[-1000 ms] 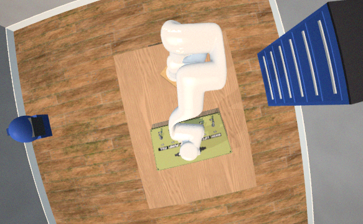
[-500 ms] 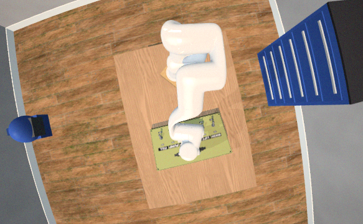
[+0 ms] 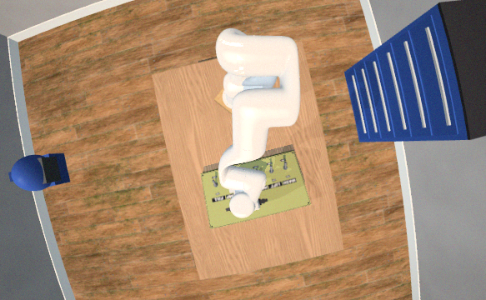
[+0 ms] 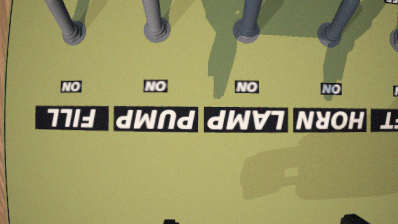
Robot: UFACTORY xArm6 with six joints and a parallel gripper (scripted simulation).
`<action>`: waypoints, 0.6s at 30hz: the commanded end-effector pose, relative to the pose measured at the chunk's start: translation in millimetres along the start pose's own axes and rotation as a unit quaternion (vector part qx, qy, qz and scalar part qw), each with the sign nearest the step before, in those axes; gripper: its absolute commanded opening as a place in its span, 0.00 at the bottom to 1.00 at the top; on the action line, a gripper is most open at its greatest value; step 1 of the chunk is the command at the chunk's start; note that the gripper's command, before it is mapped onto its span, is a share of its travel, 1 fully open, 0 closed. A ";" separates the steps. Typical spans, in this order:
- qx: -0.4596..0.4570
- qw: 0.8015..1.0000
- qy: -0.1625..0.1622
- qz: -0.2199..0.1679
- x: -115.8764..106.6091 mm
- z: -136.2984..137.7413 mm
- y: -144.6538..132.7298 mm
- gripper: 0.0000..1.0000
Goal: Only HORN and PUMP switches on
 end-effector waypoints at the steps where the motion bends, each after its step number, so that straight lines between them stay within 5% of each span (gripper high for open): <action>1: -0.001 1.000 -0.001 -0.002 -1.2 -18.5 -3.2 1.00; 18: -0.001 1.000 -0.001 -0.002 -1.2 -37.8 -4.5 1.00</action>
Point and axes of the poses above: the point where the finger pads meet when closed, its own x axis out along the fingers, its own z axis across the jaws, y = z × x, the point moved 4 cm from there along -x, back along the fingers, and after that the axes turned 4 degrees about x, right-handed, at the moved point
